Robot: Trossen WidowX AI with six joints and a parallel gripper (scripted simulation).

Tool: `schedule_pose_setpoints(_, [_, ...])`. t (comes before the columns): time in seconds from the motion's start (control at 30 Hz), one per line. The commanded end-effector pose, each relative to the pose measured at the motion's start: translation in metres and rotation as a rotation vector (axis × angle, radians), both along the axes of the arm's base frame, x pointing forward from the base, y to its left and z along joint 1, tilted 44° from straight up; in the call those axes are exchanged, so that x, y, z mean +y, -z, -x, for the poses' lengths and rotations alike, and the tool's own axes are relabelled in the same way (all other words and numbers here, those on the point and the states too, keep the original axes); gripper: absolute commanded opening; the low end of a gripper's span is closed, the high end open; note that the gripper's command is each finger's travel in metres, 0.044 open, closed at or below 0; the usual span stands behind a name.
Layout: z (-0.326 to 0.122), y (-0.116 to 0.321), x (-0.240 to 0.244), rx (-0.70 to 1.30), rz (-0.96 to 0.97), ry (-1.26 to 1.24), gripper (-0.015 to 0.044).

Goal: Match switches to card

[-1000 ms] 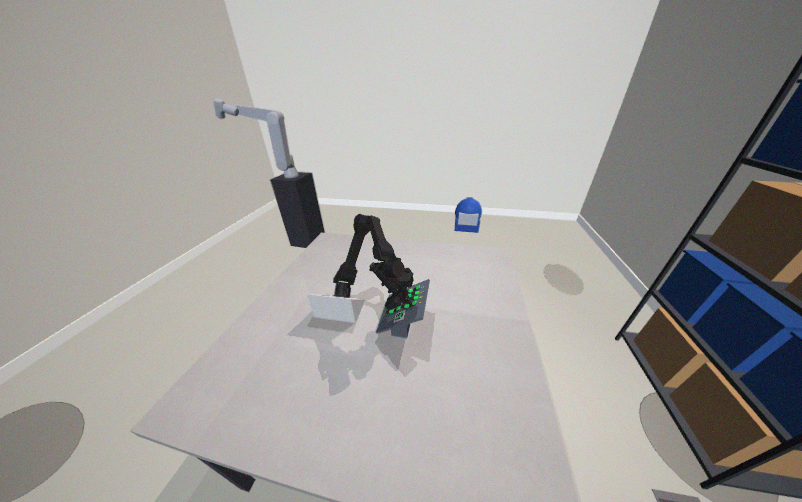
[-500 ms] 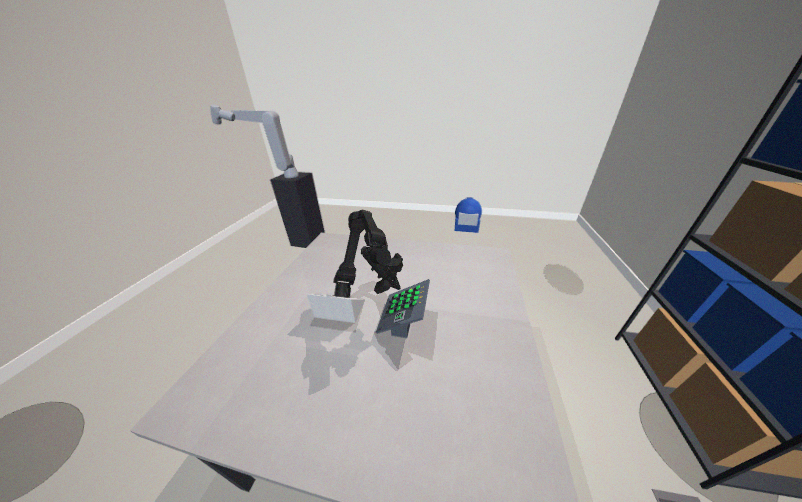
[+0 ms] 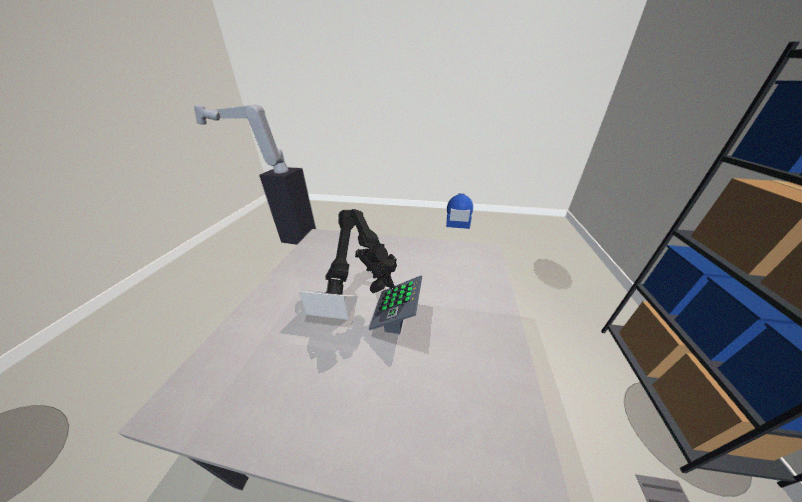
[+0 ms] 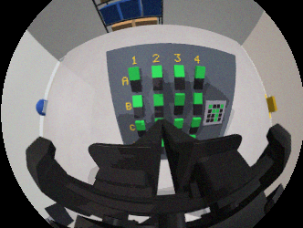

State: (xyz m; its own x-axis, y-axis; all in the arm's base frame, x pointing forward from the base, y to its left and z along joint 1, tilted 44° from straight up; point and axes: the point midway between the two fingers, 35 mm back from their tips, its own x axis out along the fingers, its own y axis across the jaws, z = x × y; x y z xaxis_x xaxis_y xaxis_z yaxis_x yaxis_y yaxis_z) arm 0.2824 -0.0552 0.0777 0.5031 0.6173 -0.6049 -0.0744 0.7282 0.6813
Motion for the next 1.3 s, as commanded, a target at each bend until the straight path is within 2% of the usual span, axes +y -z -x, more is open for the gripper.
schedule_pose_setpoints(0.0, [-0.003, 0.002, 0.004, -0.009, -0.002, 0.007, 0.0])
schedule_pose_setpoints(1.27, [-0.014, 0.015, 0.017, -0.01, -0.003, 0.007, 0.0])
